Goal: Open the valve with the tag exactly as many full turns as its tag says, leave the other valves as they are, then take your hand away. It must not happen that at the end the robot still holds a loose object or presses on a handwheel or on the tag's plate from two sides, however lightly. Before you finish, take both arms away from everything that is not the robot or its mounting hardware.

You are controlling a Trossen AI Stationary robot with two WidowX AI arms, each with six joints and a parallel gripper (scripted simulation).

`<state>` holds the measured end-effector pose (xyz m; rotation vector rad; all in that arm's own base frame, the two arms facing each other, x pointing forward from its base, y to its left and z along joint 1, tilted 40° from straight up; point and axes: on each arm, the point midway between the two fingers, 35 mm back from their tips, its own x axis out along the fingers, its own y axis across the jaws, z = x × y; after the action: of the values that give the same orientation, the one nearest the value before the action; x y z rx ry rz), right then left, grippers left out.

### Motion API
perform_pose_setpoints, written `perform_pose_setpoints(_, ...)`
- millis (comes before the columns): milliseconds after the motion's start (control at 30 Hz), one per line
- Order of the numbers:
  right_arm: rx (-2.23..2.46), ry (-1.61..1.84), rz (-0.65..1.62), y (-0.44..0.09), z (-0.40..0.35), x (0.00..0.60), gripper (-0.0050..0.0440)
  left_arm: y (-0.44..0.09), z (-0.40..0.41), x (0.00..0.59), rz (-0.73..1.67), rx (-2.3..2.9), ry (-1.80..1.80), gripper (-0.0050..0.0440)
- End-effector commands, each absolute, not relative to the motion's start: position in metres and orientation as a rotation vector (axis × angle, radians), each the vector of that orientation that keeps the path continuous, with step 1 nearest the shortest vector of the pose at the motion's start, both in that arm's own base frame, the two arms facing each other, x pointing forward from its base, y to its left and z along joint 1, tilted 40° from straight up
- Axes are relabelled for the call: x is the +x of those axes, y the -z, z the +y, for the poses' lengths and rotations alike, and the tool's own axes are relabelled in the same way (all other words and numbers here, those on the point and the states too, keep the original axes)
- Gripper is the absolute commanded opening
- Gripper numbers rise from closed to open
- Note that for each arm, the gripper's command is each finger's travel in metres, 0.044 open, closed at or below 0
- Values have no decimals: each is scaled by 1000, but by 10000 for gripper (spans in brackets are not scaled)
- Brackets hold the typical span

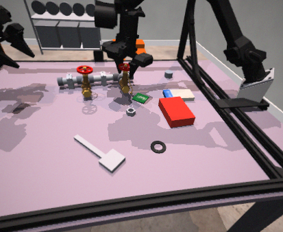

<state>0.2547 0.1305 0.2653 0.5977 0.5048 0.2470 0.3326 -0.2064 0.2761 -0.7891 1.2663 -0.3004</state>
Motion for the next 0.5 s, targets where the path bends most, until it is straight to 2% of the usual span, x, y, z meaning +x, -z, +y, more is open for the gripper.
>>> perform_pose_setpoints(0,598,-247,505,-265,130,255,400,-276,-206,333,1300,-911,210,0)
perform_pose_setpoints(133,598,-247,505,-265,130,255,400,-276,-206,333,1300,-911,210,0)
perform_pose_setpoints(367,598,-247,505,-265,130,255,400,-276,-206,333,1290,-878,236,168)
perform_pose_setpoints(433,598,-247,505,-265,130,255,400,-276,-206,333,1290,-878,236,168)
perform_pose_setpoints(467,598,-247,505,-265,130,255,400,-276,-206,333,1290,-878,236,192)
